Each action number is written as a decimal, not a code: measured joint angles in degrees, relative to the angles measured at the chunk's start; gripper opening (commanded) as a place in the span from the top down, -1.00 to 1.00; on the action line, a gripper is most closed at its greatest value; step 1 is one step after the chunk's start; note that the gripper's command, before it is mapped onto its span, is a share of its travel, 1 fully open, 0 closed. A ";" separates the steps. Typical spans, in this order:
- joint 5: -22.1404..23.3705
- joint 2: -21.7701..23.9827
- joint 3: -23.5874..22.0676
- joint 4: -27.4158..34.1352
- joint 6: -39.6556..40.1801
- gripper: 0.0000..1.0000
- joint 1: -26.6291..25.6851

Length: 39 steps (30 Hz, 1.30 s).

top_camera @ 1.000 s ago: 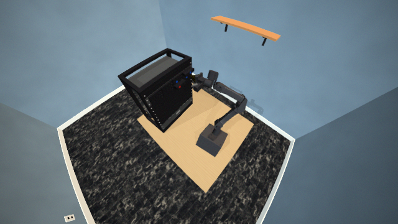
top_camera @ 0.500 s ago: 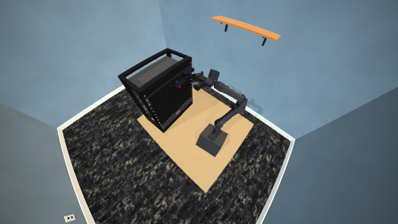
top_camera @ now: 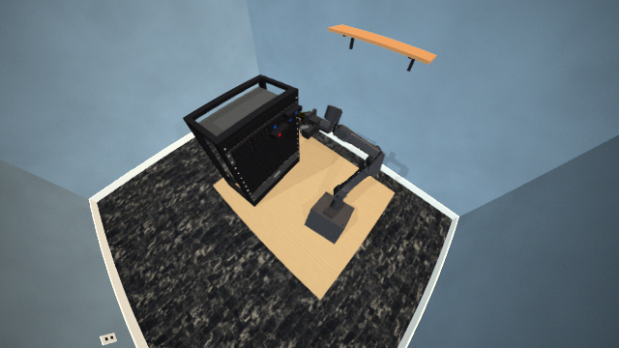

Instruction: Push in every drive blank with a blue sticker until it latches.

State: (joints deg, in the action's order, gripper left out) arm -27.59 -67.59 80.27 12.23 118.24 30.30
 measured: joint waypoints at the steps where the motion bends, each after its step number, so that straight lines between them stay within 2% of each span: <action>1: 0.00 -0.02 0.00 0.00 0.00 1.00 0.00; 24: 0.15 -1.25 0.07 -0.63 0.00 1.00 -0.96; 39: 0.00 -2.97 1.90 0.20 0.00 1.00 -1.33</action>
State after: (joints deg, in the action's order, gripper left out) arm -27.59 -70.57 82.17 12.43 118.24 28.97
